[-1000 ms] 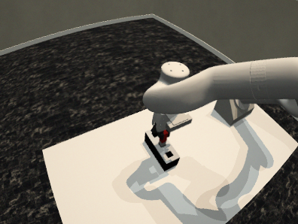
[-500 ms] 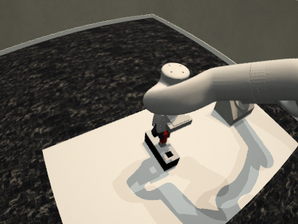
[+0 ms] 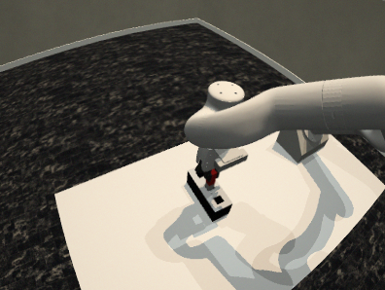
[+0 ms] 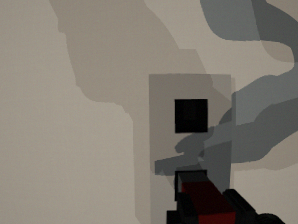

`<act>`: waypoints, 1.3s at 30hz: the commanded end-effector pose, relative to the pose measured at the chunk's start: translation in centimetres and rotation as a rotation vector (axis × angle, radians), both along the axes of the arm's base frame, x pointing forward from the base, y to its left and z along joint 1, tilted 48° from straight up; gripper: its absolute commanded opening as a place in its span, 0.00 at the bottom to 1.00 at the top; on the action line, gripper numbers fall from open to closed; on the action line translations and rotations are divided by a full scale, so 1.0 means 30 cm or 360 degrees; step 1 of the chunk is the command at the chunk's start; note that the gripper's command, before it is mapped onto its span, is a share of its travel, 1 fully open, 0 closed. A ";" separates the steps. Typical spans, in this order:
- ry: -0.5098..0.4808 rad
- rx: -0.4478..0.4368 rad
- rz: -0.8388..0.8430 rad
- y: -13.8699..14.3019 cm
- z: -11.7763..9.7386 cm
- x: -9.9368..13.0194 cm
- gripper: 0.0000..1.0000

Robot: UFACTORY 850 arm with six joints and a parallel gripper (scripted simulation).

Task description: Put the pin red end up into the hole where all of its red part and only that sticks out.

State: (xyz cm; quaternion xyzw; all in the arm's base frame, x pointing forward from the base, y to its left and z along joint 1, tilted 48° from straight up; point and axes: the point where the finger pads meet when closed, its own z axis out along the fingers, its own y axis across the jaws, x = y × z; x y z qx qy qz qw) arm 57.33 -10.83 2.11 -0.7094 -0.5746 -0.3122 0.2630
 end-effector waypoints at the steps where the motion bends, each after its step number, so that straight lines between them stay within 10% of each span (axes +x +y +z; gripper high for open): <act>1: -0.0002 -0.0001 -0.0001 -0.003 0.002 0.002 0.00; 39: -0.0002 -0.0001 -0.0001 0.019 -0.014 0.006 0.00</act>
